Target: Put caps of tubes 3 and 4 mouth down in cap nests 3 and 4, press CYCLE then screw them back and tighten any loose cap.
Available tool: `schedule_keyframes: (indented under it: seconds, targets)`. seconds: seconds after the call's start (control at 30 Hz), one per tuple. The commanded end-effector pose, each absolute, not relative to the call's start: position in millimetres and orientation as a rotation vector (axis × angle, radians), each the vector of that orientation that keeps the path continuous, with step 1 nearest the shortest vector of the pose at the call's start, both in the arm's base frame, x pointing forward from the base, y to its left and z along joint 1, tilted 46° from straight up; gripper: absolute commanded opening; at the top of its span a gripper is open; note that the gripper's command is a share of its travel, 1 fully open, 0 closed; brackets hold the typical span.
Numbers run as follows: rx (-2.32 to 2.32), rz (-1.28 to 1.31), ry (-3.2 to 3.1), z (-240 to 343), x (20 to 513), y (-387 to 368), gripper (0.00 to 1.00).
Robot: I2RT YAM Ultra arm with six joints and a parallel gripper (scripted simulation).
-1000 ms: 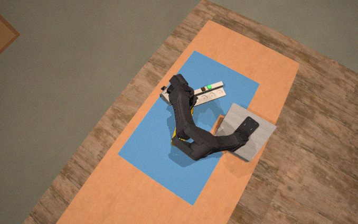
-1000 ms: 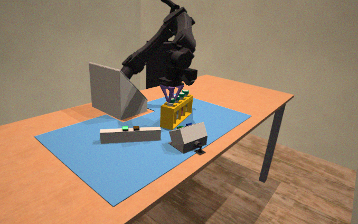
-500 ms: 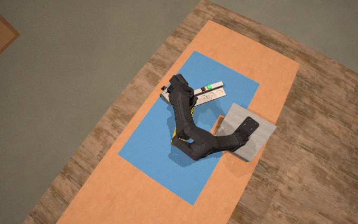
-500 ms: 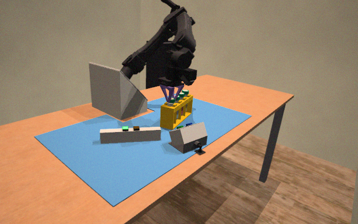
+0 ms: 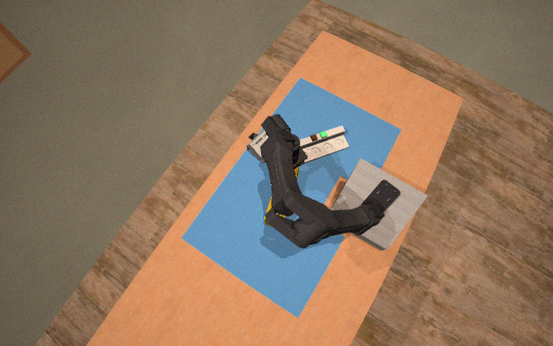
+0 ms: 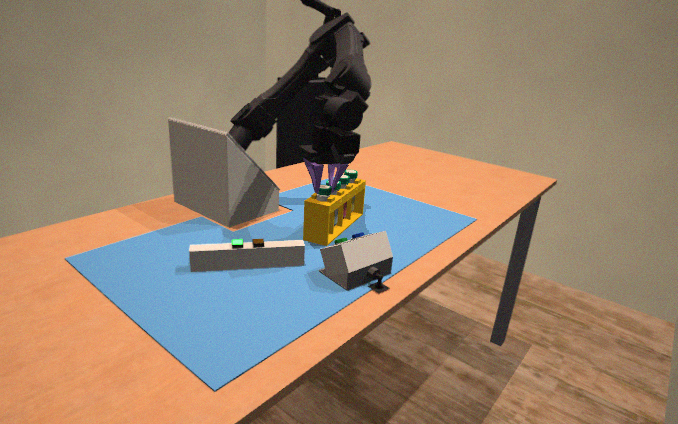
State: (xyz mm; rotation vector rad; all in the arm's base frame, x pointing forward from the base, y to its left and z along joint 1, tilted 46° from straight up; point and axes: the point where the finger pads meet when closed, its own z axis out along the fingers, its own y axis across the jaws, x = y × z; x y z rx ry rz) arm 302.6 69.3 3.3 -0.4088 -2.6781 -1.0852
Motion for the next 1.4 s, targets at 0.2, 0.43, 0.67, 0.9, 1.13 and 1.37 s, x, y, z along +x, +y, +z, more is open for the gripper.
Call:
schedule_keyframes:
  seconds: [0.2,0.43,0.67,0.9,1.13,1.37]
  targets:
    - [-0.794,-1.002,-2.507,4.9,304.3,68.4,0.0]
    - [-0.893,-0.973,-2.451,4.9,304.4,68.4,0.0]
    - [-0.893,-0.973,-2.451,4.7,304.3,68.6,0.49]
    - [-0.893,-0.973,-2.451,4.7,304.3,68.6,0.49]
    - [-0.557,-1.063,-2.623,5.4,304.4,68.0,0.49]
    - [-0.299,-1.118,-2.723,5.4,304.4,68.0,0.49]
